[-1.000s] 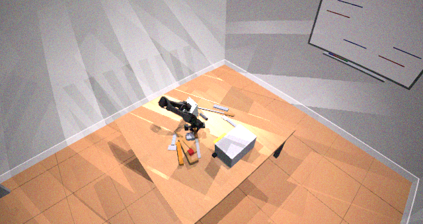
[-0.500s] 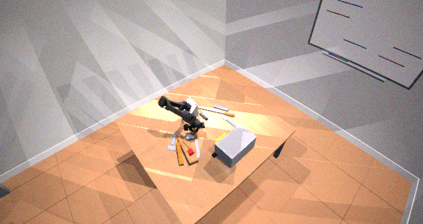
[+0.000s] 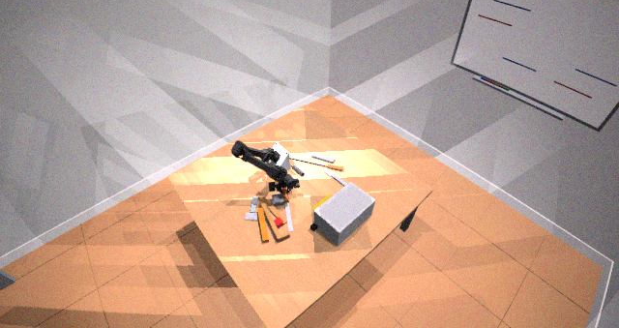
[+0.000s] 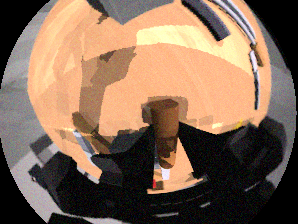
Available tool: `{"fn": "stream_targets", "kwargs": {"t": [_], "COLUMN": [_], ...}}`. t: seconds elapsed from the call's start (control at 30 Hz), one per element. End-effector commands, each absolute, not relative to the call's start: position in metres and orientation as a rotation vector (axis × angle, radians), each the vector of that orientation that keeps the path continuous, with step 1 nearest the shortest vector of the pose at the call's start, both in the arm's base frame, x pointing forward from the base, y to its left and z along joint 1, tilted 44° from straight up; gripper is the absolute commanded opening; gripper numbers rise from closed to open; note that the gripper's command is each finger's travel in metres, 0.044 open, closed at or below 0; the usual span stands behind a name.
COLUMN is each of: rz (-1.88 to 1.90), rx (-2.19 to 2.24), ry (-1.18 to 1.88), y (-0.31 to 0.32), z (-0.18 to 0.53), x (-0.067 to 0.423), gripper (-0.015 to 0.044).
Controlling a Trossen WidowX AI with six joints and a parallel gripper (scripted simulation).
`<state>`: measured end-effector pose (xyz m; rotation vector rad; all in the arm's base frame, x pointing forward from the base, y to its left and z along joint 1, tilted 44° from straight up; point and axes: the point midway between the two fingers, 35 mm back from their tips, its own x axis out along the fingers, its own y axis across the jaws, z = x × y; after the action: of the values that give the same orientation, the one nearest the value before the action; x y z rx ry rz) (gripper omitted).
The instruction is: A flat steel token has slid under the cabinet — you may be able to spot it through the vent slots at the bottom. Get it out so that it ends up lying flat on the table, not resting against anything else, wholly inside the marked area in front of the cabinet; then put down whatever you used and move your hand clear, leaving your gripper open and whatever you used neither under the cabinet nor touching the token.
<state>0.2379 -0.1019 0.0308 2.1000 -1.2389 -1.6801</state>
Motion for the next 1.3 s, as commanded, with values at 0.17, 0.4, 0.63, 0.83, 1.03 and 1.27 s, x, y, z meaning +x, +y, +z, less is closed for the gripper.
{"fn": "stream_targets", "kwargs": {"t": [0.17,0.4,0.63,0.83,1.03,1.27], "rz": [-1.663,-1.663,-1.67,-1.682,-1.693,-1.705], "rx": [2.104,2.103,2.09,2.064,2.036,2.003], "ry": [-1.264,-1.264,-1.239,-1.189,-1.139,-1.08], "y": [-0.1066,-0.108,-0.108,-0.1083,-0.1084,-0.1085], "z": [0.0355,0.0367,0.0367,0.037,0.0371,0.0372], "x": [0.2383,0.2346,0.2342,0.2339,0.2338,0.2336], "gripper": [0.0,0.0,0.0,0.0,0.0,0.0]}}
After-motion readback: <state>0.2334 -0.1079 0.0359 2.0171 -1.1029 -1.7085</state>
